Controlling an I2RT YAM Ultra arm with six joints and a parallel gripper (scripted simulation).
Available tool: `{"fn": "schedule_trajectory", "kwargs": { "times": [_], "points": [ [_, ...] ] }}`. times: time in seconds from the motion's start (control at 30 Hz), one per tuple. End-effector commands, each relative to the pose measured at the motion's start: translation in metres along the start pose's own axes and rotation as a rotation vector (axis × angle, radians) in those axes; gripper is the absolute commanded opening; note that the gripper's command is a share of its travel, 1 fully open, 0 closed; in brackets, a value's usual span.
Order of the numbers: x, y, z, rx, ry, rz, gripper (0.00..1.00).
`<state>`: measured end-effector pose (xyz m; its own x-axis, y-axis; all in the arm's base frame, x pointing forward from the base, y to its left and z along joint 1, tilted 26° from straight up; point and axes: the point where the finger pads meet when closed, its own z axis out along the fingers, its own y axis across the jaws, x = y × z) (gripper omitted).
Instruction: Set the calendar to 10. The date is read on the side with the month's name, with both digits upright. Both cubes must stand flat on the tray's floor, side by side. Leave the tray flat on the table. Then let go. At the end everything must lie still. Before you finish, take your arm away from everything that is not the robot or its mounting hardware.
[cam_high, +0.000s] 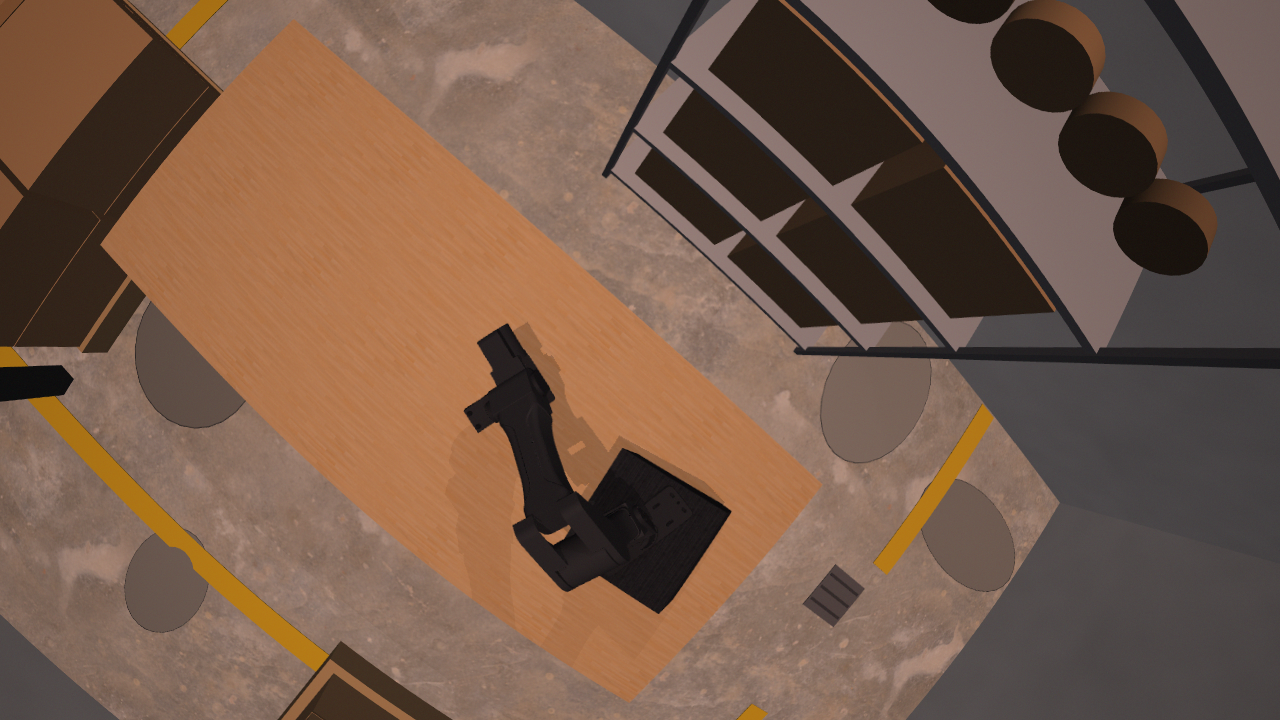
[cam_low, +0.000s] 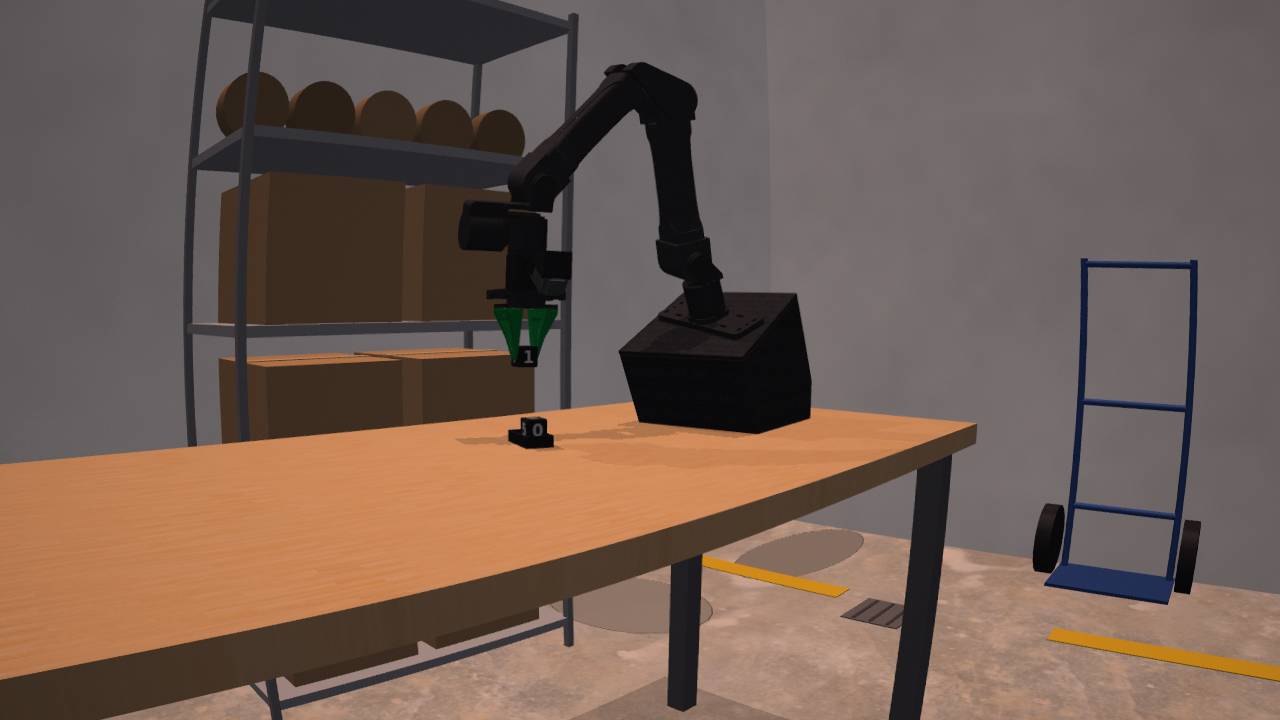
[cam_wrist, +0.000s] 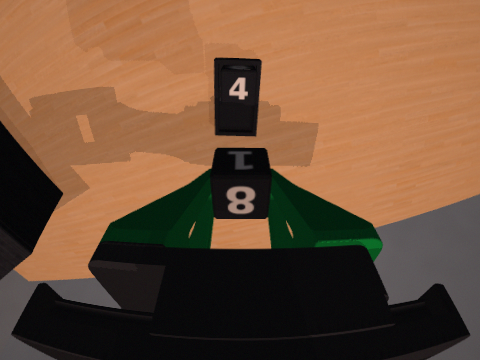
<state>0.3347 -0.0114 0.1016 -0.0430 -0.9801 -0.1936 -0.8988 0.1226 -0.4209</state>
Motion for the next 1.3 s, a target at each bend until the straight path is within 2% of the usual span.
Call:
{"fn": "schedule_trajectory", "kwargs": {
  "times": [0.0, 0.33, 0.63, 1.03, 1.27],
  "points": [
    [0.002, 0.002, -0.003, -0.008, 0.012, 0.036, 0.26],
    [0.002, 0.002, -0.001, -0.009, 0.013, 0.036, 0.26],
    [0.002, 0.002, 0.012, -0.011, 0.013, 0.036, 0.26],
    [0.002, 0.002, 0.052, -0.011, 0.013, 0.036, 0.26],
    [0.001, 0.002, 0.061, -0.011, 0.013, 0.036, 0.26]
  ]
}}
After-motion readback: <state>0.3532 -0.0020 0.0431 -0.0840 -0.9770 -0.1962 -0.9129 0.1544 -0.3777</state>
